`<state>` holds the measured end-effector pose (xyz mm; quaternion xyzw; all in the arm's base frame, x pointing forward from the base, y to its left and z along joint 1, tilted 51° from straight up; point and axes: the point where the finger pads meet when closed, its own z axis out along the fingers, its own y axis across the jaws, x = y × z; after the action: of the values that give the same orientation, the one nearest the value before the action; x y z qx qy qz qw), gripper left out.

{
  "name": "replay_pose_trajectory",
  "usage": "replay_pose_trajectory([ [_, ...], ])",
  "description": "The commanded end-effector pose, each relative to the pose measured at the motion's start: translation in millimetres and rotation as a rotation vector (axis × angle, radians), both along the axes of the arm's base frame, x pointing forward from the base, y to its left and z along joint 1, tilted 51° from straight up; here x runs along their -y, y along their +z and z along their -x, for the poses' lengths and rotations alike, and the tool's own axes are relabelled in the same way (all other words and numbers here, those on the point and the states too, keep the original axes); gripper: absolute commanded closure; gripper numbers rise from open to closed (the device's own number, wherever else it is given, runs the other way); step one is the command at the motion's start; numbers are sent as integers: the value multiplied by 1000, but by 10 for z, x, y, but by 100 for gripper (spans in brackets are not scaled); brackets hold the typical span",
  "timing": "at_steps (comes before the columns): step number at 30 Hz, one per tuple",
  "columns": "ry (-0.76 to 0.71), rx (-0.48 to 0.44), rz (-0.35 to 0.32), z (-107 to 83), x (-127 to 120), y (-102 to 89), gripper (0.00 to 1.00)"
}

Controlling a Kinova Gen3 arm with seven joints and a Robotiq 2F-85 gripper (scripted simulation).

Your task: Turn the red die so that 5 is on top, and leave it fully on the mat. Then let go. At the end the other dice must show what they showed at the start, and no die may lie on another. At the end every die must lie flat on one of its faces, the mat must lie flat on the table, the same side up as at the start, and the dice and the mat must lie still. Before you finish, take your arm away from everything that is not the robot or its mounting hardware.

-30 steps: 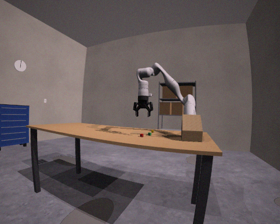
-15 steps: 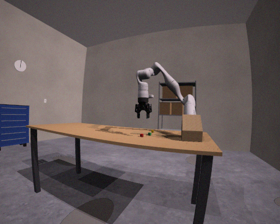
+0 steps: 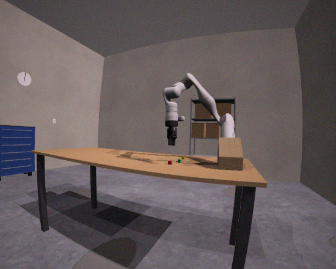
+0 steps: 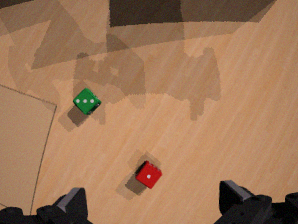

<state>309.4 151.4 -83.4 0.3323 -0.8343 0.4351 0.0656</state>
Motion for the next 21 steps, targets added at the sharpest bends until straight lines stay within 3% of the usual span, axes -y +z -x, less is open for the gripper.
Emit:
replay_pose_trajectory([
  [1,-72,100,-28,34,21,-53,0],
  [9,-245,330,-90,-27,74,-92,0],
  [11,-245,330,-90,-27,74,-92,0],
  [21,-368,496,-139,-85,103,-112,0],
])
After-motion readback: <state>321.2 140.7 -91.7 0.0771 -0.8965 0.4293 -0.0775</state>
